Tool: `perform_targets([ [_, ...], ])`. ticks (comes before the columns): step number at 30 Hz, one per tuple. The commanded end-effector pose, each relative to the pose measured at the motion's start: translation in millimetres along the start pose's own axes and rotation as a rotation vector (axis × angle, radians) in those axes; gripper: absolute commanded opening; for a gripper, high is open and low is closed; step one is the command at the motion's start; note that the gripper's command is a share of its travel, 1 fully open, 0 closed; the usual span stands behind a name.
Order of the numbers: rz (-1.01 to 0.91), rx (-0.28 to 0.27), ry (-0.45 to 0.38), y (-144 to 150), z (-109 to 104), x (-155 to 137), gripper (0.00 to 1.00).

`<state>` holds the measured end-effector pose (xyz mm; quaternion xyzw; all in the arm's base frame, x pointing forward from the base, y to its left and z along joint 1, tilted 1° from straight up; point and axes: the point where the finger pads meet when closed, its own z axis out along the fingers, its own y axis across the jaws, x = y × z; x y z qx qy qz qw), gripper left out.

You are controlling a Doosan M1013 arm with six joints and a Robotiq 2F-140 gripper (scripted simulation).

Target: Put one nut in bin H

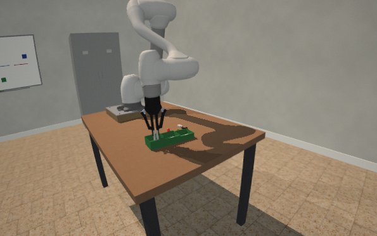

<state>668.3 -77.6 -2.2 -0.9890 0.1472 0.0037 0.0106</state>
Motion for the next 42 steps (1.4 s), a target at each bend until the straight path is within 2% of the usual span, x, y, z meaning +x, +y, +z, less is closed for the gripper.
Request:
perform_targets([
  [1,-0.004,0.003,0.000,-0.5,2.2,-0.7,0.05],
  [28,-0.004,0.003,0.000,-0.5,2.2,-0.7,0.05],
  [42,-0.004,0.003,0.000,-0.4,-13.8,-0.7,0.05],
])
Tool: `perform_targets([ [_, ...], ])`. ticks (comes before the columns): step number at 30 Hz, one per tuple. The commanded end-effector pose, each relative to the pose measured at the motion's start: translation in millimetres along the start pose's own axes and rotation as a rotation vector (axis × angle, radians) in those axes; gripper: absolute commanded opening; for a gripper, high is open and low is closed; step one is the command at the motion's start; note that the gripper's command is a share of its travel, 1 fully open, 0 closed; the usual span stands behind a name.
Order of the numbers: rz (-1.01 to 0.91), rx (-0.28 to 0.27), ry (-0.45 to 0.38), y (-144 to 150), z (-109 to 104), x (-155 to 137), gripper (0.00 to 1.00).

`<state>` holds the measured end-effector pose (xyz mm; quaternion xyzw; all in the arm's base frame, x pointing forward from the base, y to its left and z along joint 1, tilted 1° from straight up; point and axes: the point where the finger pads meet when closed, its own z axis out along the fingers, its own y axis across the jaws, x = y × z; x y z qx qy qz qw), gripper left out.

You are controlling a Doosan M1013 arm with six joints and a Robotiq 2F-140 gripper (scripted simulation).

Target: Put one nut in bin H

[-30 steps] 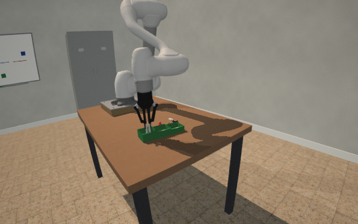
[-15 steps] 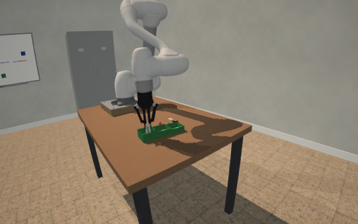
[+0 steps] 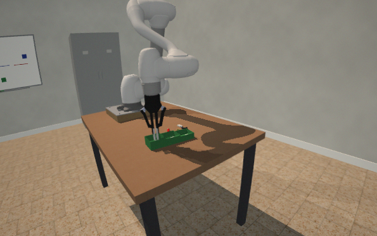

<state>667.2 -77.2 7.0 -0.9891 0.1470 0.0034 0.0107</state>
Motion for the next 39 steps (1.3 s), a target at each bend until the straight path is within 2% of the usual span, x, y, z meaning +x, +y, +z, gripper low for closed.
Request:
perform_targets([
  [1,-0.003,0.003,-0.001,-0.3,-5.9,0.6,0.05],
  [12,-0.003,0.003,-0.001,-0.3,-18.6,0.6,0.05],
  [22,-0.003,0.003,-0.001,-0.2,-48.0,0.6,0.05],
  [39,-0.003,0.003,-0.001,-0.2,-48.0,0.6,0.05],
])
